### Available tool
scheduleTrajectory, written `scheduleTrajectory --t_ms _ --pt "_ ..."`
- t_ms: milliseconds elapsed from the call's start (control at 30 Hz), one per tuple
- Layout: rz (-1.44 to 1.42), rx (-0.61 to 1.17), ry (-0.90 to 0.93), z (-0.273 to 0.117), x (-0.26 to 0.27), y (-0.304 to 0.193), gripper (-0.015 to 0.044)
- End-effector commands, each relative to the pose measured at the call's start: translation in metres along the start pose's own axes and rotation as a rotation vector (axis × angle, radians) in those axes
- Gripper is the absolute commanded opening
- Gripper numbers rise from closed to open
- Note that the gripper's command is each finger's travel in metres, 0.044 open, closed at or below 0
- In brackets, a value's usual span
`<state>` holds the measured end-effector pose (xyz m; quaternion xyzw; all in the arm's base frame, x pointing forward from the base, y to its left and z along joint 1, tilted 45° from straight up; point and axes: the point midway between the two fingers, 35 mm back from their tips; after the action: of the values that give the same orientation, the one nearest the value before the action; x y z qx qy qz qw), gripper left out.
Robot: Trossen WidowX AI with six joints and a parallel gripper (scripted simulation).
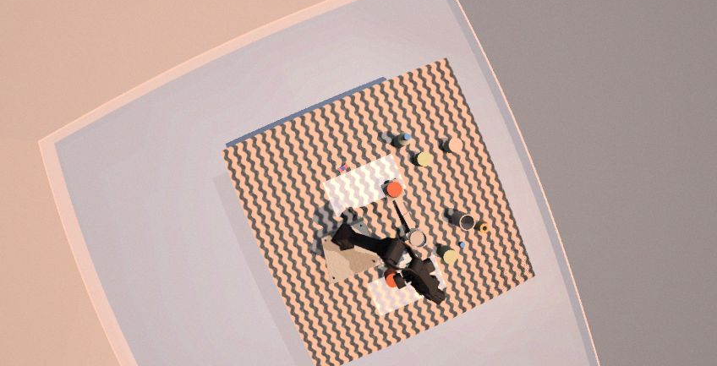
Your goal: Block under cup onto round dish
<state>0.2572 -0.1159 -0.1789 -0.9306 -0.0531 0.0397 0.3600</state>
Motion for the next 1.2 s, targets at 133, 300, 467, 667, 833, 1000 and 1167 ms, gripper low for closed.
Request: scheduleTrajectory --t_ms 133,300,467,667,833,1000,1167 --pt "0.007 0.013 -0.006 0.036 -0.003 -0.002 0.0000" --pt "0.007 0.013 -0.006 0.038 -0.003 -0.002 0.0000" --pt "0.007 0.013 -0.006 0.044 -0.003 -0.002 0.0000" --pt "0.007 0.013 -0.006 0.054 -0.003 -0.003 0.0000" --pt "-0.003 0.004 -0.004 0.052 -0.001 -0.002 0.0026" --pt "-0.003 0.004 -0.004 0.052 -0.001 -0.002 0.0157" --pt "-0.003 0.004 -0.004 0.052 -0.001 -0.002 0.0289"
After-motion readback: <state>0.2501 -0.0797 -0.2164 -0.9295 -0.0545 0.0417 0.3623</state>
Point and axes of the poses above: the point midway between the two fingers, 35 mm back from their tips, its own z axis out along the fingers, its own x axis across the jaws, y = z × x, and after that the axes turned 9 degrees about z, right-handed
